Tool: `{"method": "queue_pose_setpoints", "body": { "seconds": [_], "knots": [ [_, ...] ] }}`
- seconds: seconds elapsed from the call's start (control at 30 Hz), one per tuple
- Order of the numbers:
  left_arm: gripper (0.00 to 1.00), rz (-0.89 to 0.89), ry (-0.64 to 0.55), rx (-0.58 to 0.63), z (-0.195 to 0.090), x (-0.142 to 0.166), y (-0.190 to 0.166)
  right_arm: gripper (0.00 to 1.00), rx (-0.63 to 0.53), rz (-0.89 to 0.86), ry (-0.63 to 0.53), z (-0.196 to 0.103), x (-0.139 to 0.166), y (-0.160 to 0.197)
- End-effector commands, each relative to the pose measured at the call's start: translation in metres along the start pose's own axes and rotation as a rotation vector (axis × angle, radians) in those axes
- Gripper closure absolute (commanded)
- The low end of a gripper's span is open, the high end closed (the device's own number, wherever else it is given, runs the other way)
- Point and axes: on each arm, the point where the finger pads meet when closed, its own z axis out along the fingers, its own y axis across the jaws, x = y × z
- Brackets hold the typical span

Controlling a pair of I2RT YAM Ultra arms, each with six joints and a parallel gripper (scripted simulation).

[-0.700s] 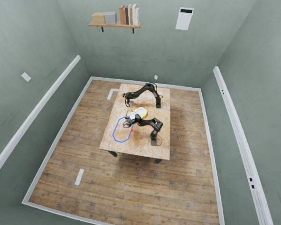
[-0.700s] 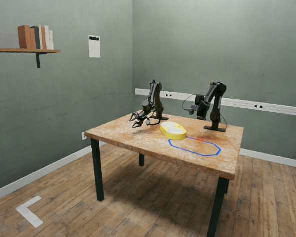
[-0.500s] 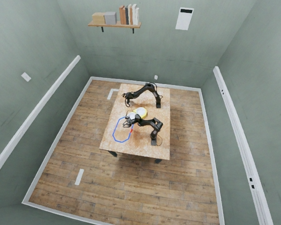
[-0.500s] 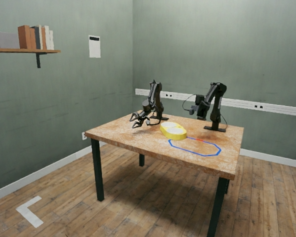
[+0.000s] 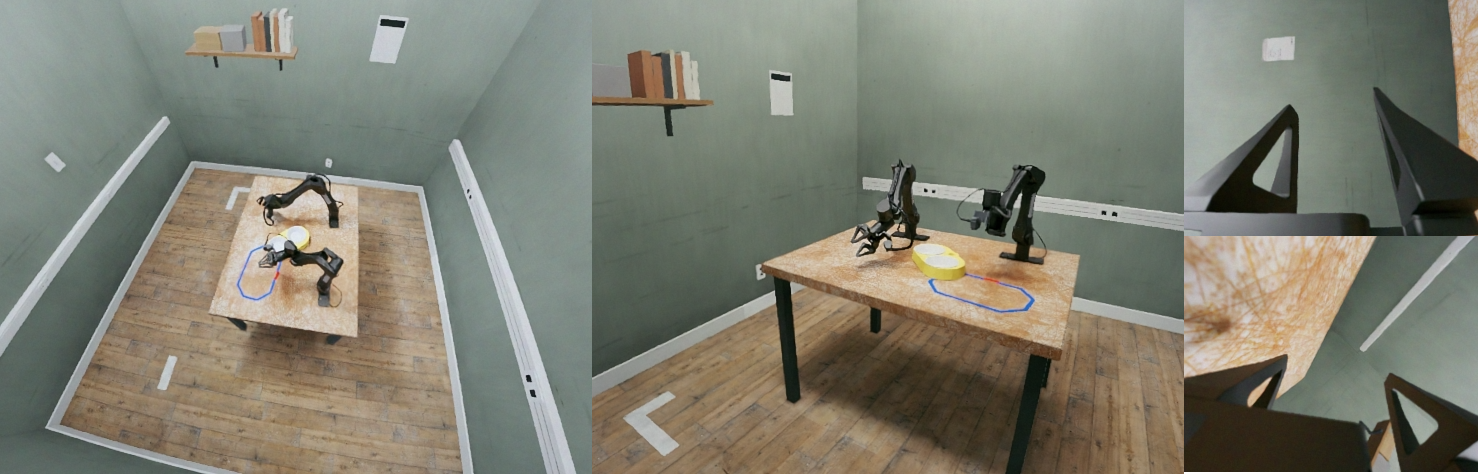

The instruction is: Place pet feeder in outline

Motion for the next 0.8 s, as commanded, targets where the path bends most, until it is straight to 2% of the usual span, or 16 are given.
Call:
{"method": "queue_pose_setpoints", "body": {
  "seconds": [0.0, 0.4, 0.43, 0.47, 0.57, 0.77],
  "knots": [
    [0.7, -0.061, -0.004, -0.028, 0.001, -0.003, 0.016, 0.0, 0.044, 0.032, 0.005, -0.007, 0.006, -0.021],
    [0.7, -0.061, -0.004, -0.028, 0.001, -0.003, 0.016, 0.0, 0.044, 0.032, 0.005, -0.007, 0.006, -0.021],
    [0.7, -0.045, -0.003, -0.019, 0.0, -0.002, 0.009, 0.0, 0.025, 0.018, 0.003, -0.004, 0.003, -0.011],
    [0.7, -0.006, -0.035, 0.007, 0.001, -0.018, 0.001, 0.0, 0.078, 0.085, 0.01, -0.009, 0.019, -0.037],
    [0.7, 0.025, -0.074, 0.024, 0.0, -0.026, 0.004, 0.0, 0.041, 0.113, -0.018, -0.012, 0.011, -0.017],
    [0.7, 0.208, -0.217, 0.163, -0.008, -0.063, -0.036, 0.0, 0.084, 0.335, -0.075, -0.034, 0.024, -0.047]
  ]
}}
